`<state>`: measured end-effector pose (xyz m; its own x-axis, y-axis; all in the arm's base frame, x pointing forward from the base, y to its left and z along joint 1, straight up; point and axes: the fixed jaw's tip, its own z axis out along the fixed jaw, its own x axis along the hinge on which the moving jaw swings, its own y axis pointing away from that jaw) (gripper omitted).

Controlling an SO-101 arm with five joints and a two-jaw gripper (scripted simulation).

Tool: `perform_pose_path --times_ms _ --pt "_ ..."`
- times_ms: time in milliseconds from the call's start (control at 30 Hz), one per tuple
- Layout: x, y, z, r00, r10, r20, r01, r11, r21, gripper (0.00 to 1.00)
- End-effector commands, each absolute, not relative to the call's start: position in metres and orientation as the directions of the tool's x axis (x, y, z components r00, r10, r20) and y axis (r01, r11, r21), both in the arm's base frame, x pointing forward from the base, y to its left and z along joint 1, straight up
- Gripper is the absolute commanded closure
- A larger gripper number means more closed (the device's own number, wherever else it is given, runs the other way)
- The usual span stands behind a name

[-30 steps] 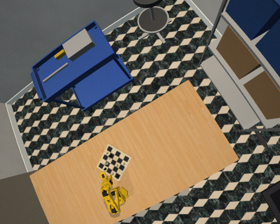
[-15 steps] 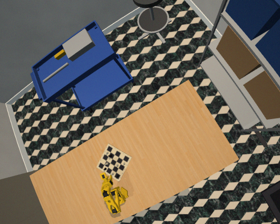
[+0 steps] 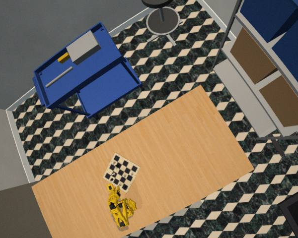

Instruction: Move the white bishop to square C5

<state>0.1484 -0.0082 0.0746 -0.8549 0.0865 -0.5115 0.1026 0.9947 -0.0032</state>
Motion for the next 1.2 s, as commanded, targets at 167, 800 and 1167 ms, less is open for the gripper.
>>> perform_pose_path --times_ms 167,800,1167 --pt "0.148 -0.007 0.069 -0.853 0.087 -0.514 0.101 0.995 0.001 0.9" --pt "0.149 -0.007 0.042 -0.853 0.087 -0.514 0.101 0.995 0.001 0.9" --pt "0.149 -0.007 0.029 -0.853 0.087 -0.514 0.101 0.995 0.001 0.9"
